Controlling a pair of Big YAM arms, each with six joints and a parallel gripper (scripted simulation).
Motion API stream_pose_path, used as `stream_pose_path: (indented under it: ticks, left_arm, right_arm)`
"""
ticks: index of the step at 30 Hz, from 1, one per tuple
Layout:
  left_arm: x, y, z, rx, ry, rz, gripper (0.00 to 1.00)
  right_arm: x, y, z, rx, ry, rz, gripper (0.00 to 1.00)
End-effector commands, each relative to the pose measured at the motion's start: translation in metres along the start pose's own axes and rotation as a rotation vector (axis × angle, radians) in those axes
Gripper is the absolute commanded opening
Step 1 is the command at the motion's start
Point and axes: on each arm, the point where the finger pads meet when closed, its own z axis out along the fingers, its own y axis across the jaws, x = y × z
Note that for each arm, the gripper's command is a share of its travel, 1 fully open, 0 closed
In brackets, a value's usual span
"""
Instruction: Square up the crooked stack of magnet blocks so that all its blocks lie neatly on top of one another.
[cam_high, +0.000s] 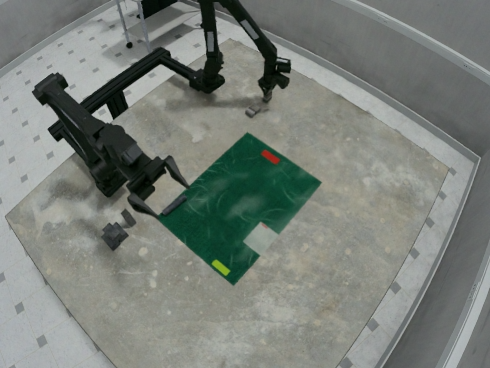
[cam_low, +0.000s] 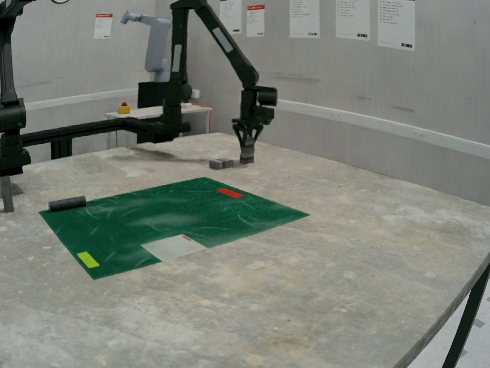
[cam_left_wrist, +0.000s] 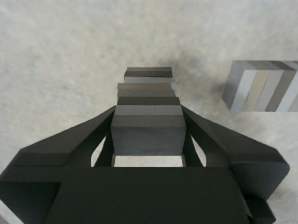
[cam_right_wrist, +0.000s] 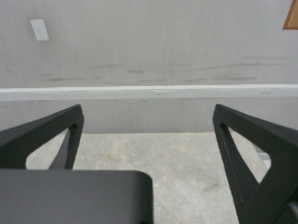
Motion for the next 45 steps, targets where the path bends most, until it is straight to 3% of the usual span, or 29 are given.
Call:
stream_pose_path:
  ticks: [1, 12, 13, 29, 32, 37, 45]
  left_arm:
    - [-0.014, 0.008, -0.006, -0.014, -0.029, -0.011, 0.47]
    - [-0.014, 0.008, -0.006, -0.014, -0.029, -0.011, 0.47]
    - [-0.014, 0.008, -0.006, -0.014, -0.029, -0.011, 0.79]
    - [-0.014, 0.008, -0.006, -0.015, -0.029, -0.011, 0.79]
    - [-0.002, 0.000, 0.018, 0.001, -0.008, 0.012, 0.79]
    - [-0.026, 0.018, -0.002, -0.039, -0.063, 0.004, 0.79]
    - [-0.001, -0.001, 0.016, 0.003, -0.005, 0.004, 0.79]
  right_arm:
    - [-0.022, -0.006, 0.003, 0.010, -0.025, 0.014, 1.00]
    - [-0.022, -0.006, 0.003, 0.010, -0.025, 0.014, 1.00]
    - [-0.022, -0.006, 0.003, 0.010, -0.025, 0.014, 1.00]
    - [-0.022, -0.006, 0.003, 0.010, -0.025, 0.014, 1.00]
    - [-0.022, -0.006, 0.003, 0.010, -0.025, 0.014, 1.00]
    - [-0.022, -0.006, 0.003, 0.010, -0.025, 0.014, 1.00]
    - [-0.022, -0.006, 0.003, 0.010, -0.025, 0.014, 1.00]
